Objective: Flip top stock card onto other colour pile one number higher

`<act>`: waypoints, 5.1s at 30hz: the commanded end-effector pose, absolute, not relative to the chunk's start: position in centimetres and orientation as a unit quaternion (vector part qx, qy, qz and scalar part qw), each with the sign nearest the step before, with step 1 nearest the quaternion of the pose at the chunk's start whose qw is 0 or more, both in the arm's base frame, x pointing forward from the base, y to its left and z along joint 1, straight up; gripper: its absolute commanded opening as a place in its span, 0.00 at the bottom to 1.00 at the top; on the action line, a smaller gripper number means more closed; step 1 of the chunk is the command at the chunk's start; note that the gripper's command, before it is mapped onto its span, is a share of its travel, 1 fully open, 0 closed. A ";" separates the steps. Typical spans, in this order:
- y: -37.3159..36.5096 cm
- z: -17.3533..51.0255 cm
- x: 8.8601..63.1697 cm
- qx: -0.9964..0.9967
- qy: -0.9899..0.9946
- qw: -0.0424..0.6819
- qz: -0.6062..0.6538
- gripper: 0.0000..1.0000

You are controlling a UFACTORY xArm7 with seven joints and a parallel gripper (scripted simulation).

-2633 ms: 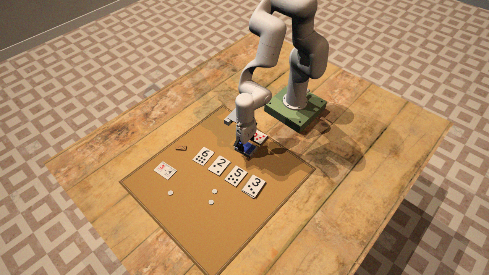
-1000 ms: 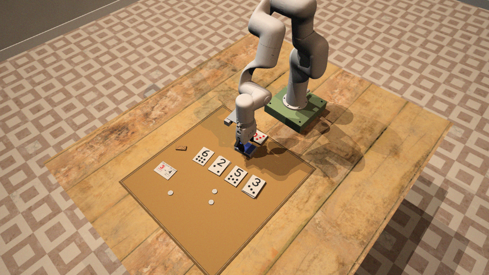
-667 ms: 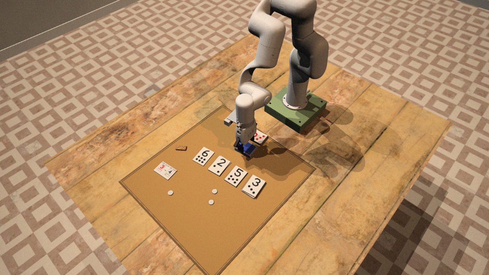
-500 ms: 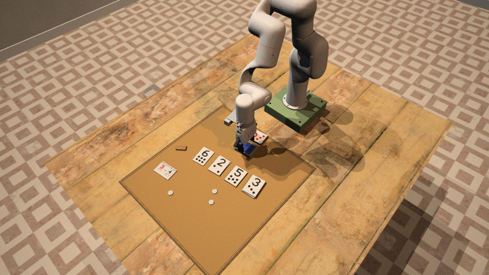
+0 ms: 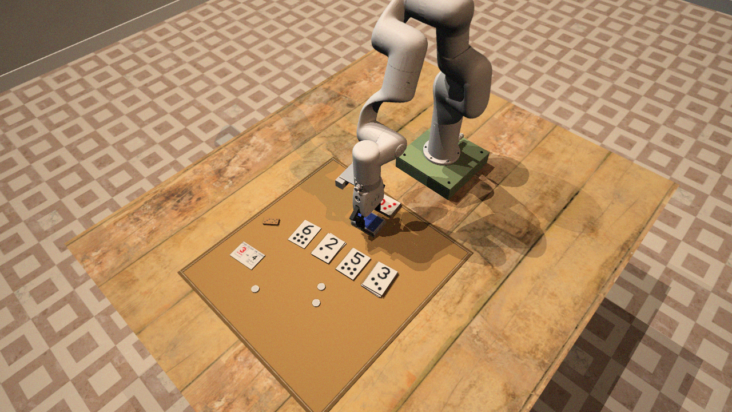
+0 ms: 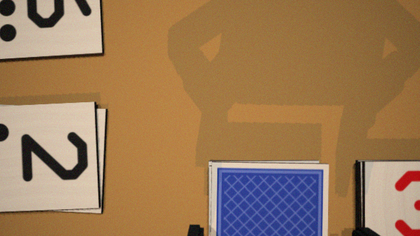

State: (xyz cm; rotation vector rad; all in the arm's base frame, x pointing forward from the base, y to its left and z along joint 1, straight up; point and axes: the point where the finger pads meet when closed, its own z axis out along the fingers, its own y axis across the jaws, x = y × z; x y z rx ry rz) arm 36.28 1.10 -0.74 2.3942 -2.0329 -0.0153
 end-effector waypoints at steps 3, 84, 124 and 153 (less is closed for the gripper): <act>1.1 -0.7 36.4 0.762 -0.647 -0.001 -0.003 0.87; 1.1 -1.9 36.6 0.762 -0.647 -0.001 -0.003 0.75; 1.1 -1.9 36.6 0.762 -0.647 -0.001 -0.003 0.74; 1.1 -1.0 36.6 0.762 -0.647 -0.001 -0.003 0.74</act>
